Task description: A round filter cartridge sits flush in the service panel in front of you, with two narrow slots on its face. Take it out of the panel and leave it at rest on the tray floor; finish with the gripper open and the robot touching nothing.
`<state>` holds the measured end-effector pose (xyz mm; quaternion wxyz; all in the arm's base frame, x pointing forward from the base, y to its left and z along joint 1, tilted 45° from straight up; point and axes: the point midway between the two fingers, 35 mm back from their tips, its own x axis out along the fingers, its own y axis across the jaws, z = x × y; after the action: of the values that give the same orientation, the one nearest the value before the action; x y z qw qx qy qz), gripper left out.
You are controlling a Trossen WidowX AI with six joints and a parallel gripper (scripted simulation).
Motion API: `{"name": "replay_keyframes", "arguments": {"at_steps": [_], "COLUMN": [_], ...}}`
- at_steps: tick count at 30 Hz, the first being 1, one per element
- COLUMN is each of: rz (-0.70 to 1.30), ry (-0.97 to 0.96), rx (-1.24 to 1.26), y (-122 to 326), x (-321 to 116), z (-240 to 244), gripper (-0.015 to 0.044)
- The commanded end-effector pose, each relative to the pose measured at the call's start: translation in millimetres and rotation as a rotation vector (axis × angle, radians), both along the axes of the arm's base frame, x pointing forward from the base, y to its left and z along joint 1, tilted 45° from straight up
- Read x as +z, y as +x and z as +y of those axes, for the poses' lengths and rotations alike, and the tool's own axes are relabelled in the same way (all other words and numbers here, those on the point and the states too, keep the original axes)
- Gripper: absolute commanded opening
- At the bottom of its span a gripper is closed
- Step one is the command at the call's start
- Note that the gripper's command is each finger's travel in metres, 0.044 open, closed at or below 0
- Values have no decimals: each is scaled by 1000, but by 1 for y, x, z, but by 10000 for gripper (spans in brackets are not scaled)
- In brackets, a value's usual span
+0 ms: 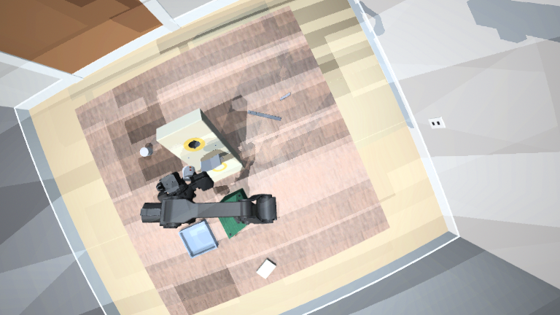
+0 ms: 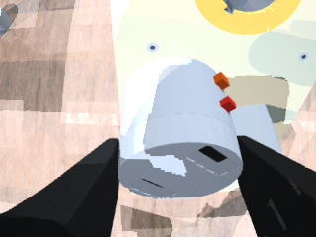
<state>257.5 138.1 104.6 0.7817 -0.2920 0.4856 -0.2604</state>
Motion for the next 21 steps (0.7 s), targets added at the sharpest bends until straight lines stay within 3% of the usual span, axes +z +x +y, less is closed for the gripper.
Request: {"name": "replay_keyframes", "arguments": {"at_steps": [1, 7, 21], "rz": [-9, 21, 454], "ry": [13, 5, 78], "rx": [0, 15, 386], "y": [3, 1, -45], "x": [-14, -24, -95], "z": [13, 17, 81], "gripper": [0, 0, 0]}}
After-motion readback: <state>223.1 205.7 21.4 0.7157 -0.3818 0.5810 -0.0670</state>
